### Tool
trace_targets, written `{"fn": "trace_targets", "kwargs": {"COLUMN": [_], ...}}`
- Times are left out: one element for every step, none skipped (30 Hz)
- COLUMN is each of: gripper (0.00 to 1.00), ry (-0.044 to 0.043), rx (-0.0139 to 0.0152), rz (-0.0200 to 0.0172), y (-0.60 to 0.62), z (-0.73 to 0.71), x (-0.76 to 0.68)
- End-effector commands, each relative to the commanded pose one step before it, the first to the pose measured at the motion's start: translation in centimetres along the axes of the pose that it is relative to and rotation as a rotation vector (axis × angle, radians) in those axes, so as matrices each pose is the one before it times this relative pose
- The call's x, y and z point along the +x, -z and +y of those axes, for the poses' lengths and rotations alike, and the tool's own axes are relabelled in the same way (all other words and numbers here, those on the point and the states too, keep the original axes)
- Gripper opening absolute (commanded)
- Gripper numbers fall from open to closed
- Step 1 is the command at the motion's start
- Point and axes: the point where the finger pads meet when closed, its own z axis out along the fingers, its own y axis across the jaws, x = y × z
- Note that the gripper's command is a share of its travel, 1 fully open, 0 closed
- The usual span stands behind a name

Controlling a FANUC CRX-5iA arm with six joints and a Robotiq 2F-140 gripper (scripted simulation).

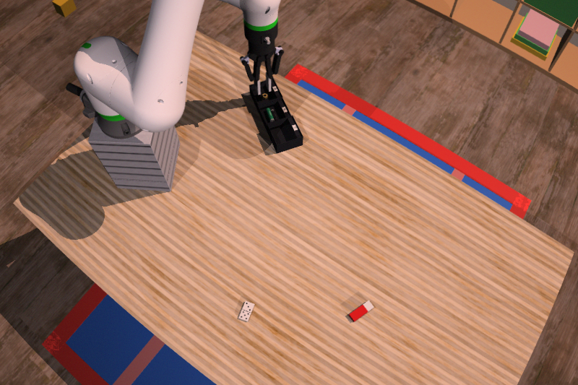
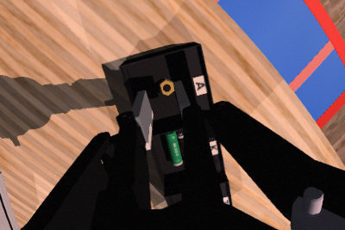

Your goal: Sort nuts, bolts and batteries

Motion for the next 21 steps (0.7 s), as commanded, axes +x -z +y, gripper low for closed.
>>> {"fn": "trace_targets", "kwargs": {"gripper": [0.27,0.27,0.27,0.27,0.27,0.27,0.27,0.27,0.27,0.27,0.27,1.00,1.00,1.00,1.00,1.00,1.00,1.00,1.00,1.00,1.00], "ry": [-0.00001,0.00000,0.00000,0.00000,0.00000,0.00000,0.00000,0.00000,0.00000,0.00000,0.00000,0.00000,0.00000,0.00000,0.00000,0.00000,0.00000,0.00000,0.00000,0.00000,0.00000], "rx": [-0.00004,0.00000,0.00000,0.00000,0.00000,0.00000,0.00000,0.00000,0.00000,0.00000,0.00000,0.00000,0.00000,0.00000,0.00000,0.00000,0.00000,0.00000,0.00000,0.00000,0.00000], "rz": [-0.00016,0.00000,0.00000,0.00000,0.00000,0.00000,0.00000,0.00000,0.00000,0.00000,0.00000,0.00000,0.00000,0.00000,0.00000,0.00000,0.00000,0.00000,0.00000,0.00000,0.00000], "y": [1.772,0.473,0.000,0.000,0.000,0.000,0.000,0.000,0.000,0.000,0.000,0.400,0.000,0.000,0.400,0.400,0.400,0.400,0.400,0.400,0.400], "z": [0.009,0.000,0.000,0.000,0.000,0.000,0.000,0.000,-0.001,0.000,0.000,0.000,0.000,0.000,0.000,0.000,0.000,0.000,0.000,0.000,0.000], "x": [-0.004,0.000,0.000,0.000,0.000,0.000,0.000,0.000,-0.014,0.000,0.000,0.000,0.000,0.000,0.000,0.000,0.000,0.000,0.000,0.000,0.000]}}
